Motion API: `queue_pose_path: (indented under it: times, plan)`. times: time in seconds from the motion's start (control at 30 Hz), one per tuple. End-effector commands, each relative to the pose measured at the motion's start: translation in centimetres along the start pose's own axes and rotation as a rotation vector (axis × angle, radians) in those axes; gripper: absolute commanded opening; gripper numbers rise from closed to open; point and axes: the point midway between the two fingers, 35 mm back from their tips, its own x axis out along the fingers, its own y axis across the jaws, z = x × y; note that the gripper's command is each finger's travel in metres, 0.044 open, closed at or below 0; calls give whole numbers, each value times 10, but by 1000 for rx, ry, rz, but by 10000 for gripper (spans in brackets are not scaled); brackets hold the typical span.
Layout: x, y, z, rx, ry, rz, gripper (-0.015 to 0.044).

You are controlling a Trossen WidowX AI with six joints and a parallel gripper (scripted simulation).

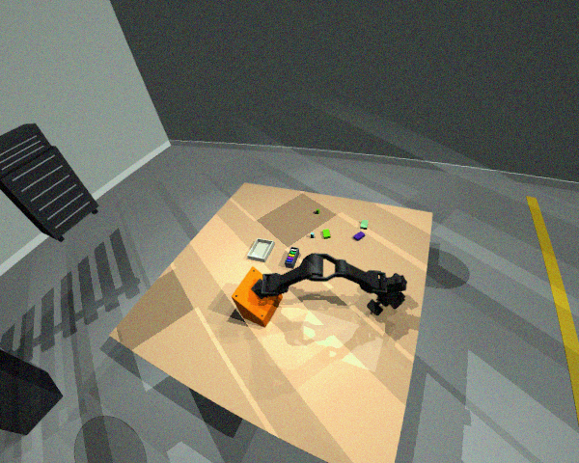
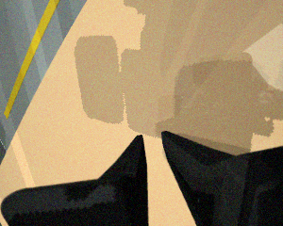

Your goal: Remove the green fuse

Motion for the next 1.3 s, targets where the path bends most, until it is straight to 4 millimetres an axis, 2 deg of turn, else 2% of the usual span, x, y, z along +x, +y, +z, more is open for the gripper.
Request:
queue_pose_path:
  times: [0.0, 0.2, 0.4, 0.57, 0.77, 0.93, 1.13, 1.27]
  plan:
    - [4, 12, -57, 20, 108, -24, 66]
    - [-7, 28, -161, -61, 302, -70, 66]
    - [-24, 19, -246, -88, 426, -185, 66]
    - [-58, 0, -326, -160, 507, -313, 66]
    - [-112, -32, -402, -327, 531, -416, 66]
    - [-162, -66, -445, -491, 489, -461, 66]
    - [-216, -108, -466, -647, 366, -467, 66]
    - [-222, -113, -467, -666, 348, -460, 66]
